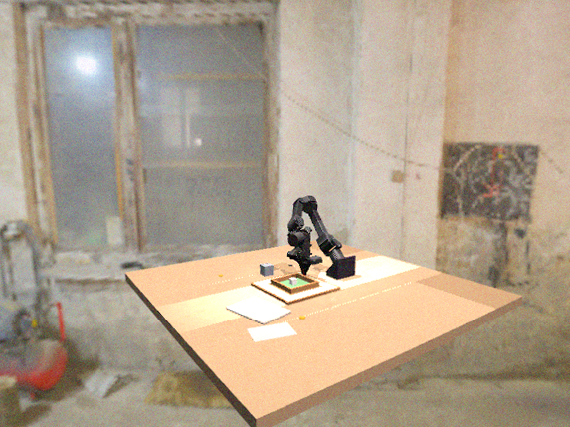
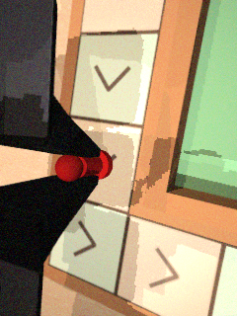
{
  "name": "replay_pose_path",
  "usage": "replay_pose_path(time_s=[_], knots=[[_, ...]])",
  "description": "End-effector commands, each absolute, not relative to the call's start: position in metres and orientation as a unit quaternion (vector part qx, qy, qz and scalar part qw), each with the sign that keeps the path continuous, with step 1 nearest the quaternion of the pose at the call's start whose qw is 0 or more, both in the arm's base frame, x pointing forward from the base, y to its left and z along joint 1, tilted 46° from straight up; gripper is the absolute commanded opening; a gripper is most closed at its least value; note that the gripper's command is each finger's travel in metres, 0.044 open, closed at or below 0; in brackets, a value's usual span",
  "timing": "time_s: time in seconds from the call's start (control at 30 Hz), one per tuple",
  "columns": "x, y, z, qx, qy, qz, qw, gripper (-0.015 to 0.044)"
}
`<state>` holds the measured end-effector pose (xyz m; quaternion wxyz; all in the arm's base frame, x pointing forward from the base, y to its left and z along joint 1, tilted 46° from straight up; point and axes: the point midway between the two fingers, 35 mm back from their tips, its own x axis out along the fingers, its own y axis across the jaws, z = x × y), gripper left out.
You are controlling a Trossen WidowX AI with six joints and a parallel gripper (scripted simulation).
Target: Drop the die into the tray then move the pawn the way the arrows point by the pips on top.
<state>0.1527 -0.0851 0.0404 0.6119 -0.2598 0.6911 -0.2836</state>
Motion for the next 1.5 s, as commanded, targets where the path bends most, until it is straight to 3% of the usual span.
replay_pose_path(time_s=[0.0,1.17,1.47], knots=[[0.153,-0.086,0.040,-0.263,0.691,-0.283,0.612,0.0003],[0.167,0.004,0.130,-0.261,0.682,-0.259,0.632,0.0000],[0.212,-0.008,0.125,-0.259,0.688,-0.257,0.627,0.0000]])
